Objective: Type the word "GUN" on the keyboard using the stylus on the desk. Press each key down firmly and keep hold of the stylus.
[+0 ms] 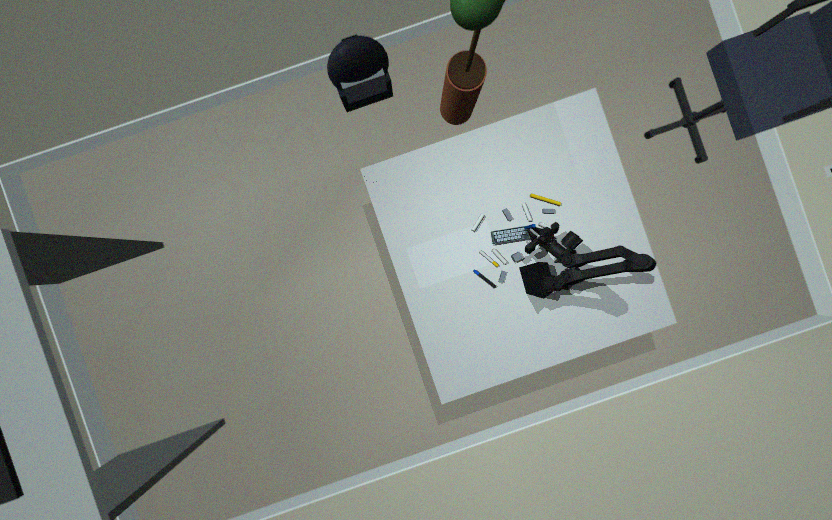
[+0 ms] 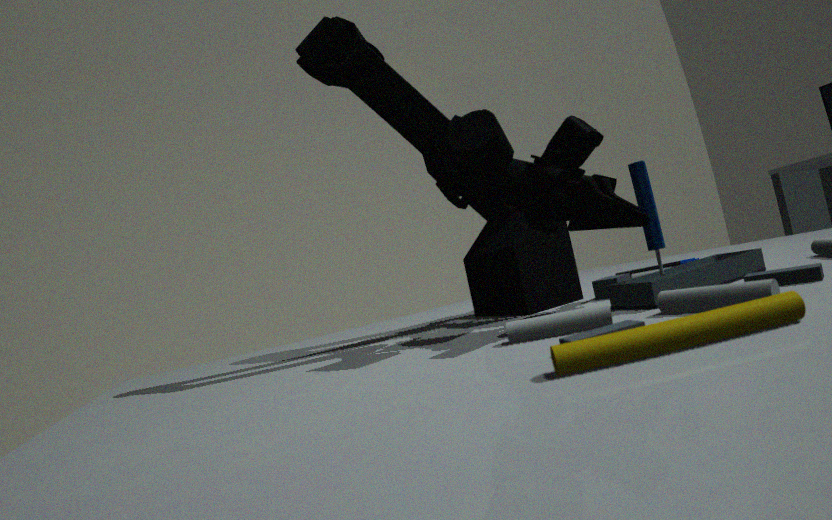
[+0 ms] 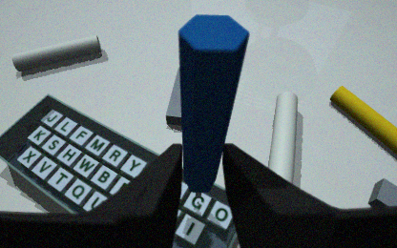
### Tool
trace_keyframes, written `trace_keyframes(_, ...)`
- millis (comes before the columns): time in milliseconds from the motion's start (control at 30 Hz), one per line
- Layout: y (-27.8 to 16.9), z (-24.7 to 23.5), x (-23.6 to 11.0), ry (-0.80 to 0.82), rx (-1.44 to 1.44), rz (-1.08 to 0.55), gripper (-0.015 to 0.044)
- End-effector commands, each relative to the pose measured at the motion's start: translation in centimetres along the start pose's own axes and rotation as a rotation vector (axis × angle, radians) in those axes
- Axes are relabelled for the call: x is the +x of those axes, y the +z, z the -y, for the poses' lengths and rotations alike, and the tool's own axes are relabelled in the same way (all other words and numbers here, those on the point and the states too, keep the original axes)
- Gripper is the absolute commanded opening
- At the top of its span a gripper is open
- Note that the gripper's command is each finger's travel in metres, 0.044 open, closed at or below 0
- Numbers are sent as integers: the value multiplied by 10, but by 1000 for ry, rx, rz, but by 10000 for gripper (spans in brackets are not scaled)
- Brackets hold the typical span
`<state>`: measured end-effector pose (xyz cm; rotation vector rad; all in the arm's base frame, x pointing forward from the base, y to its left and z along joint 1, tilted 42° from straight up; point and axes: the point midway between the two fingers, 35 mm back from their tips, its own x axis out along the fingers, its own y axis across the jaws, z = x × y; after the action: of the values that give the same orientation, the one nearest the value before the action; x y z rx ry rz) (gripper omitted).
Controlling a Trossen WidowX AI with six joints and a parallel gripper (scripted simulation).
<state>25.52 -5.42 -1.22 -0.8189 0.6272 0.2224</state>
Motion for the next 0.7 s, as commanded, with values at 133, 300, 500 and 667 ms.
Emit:
trace_keyframes(133, -5, 0, 3, 2, -4, 3, 81)
trace_keyframes(300, -7, 0, 4, 2, -4, 3, 81)
trace_keyframes(500, -10, 0, 6, 2, -4, 3, 81)
trace_keyframes(667, -12, 0, 7, 2, -4, 3, 81)
